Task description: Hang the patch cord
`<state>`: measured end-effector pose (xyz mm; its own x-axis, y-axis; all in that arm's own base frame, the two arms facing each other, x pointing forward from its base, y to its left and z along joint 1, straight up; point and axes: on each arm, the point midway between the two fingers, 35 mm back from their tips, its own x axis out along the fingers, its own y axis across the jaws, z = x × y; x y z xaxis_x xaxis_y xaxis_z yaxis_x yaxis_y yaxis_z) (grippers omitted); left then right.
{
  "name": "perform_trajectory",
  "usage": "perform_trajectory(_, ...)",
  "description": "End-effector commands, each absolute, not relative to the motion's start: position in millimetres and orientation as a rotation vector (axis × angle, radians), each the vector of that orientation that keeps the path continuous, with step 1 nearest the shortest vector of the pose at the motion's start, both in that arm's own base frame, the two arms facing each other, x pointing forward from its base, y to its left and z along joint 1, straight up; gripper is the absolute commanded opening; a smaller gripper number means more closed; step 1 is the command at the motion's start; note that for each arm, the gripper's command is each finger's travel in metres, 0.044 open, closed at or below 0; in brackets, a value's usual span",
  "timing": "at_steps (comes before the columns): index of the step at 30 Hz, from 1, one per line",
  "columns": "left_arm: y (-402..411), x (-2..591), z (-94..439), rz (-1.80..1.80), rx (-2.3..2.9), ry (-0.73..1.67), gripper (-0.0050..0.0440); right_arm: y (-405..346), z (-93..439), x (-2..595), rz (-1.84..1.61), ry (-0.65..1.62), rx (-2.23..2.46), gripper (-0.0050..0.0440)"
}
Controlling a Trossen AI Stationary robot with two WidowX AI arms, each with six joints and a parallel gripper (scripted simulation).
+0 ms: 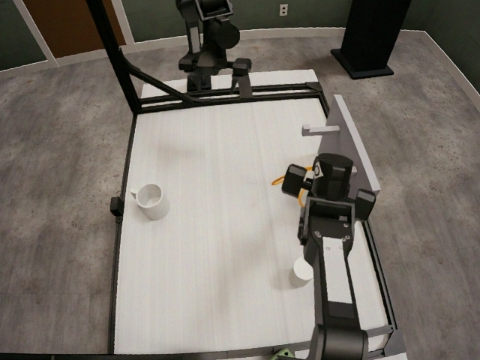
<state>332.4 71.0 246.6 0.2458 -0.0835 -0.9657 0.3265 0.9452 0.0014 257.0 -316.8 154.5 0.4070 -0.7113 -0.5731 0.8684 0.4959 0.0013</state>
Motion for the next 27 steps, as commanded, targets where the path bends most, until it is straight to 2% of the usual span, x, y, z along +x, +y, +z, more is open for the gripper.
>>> perform_trajectory(1,70.9,329.2,253.5,-0.277,0.225,1.276,0.0440,-317.0,155.5,255.3,-1.017,0.547,0.317,0.0025)
perform_trajectory(27,70.9,329.2,253.5,-0.277,0.225,1.276,0.0440,-319.7,127.0,251.2,-1.017,0.554,0.319,0.0025)
